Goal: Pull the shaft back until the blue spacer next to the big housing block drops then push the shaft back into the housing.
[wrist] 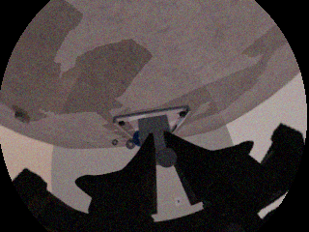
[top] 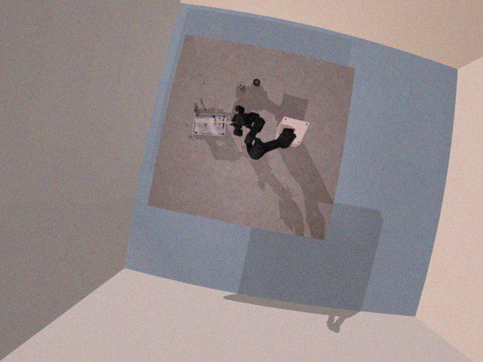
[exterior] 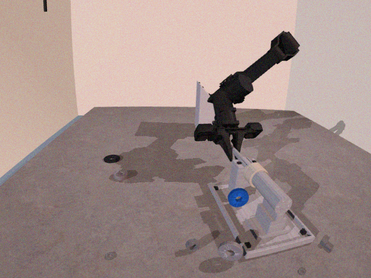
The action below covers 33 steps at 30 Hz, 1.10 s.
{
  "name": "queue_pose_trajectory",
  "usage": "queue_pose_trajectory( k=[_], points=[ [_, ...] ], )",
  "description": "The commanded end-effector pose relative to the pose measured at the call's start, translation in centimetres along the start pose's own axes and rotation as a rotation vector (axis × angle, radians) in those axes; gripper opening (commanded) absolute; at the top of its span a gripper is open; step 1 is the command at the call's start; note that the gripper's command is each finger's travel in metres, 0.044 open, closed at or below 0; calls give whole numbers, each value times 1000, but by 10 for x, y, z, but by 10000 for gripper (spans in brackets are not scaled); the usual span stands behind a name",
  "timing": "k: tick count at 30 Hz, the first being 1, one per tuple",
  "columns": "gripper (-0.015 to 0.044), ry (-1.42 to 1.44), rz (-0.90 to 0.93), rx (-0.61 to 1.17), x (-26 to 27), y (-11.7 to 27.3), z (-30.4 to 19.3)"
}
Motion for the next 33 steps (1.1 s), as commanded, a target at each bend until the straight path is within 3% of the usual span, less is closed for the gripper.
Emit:
queue_pose_trajectory(
  k=[1,33],
  points=[
    [0,4,2,7,0,0,-2],
    [0,4,1,7,0,-2,-4]
  ],
)
Point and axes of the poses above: the point midway between the two fingers, 35 mm back from their tips, its own y axis back along the fingers, its own x axis across the jaws, z = x × y, the point moved 5 cm from there along y, back along the fingers, and after that the axes turned 2 degrees about y, right-handed, at the moved point
